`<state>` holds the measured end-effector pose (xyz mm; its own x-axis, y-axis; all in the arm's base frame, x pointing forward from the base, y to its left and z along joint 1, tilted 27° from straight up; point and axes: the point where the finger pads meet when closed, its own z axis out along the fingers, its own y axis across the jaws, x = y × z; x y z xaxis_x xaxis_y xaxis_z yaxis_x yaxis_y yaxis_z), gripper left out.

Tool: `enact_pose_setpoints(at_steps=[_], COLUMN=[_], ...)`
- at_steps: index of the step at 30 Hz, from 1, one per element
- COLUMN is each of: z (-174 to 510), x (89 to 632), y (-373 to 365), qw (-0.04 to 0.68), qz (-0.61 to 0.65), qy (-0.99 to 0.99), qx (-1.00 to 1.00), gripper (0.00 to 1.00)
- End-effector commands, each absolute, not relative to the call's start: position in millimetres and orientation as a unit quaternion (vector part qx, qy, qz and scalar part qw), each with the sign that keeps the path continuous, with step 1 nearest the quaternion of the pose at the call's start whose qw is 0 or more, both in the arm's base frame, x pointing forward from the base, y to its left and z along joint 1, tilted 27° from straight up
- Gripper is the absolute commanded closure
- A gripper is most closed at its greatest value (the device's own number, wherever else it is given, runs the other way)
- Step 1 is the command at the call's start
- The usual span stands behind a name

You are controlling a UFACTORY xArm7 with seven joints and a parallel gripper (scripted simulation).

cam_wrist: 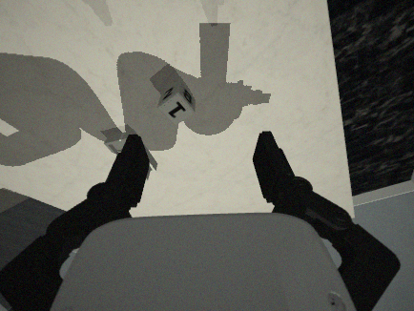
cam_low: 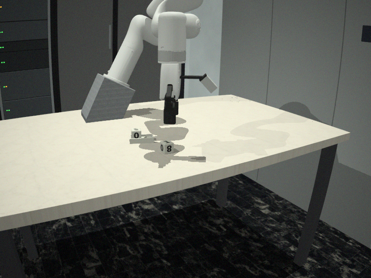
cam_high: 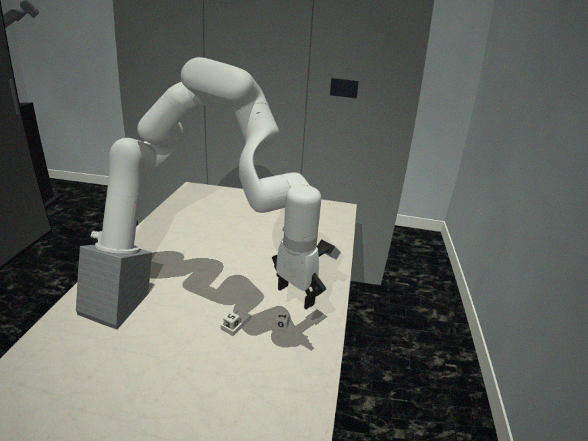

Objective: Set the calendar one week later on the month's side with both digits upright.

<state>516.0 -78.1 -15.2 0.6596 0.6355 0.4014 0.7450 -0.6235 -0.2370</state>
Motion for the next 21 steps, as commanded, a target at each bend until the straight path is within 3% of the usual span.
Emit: enact_pose_setpoints(at_steps=[1,21], z=[-12.7,-8.6], x=[520.2,529.9], y=[-80.4,-80.6], qw=[0.203,0.225], qz=[-0.119,-0.066], qy=[-0.31,-0.072], qx=[-0.921,-0.97], gripper=[0.0,0.0])
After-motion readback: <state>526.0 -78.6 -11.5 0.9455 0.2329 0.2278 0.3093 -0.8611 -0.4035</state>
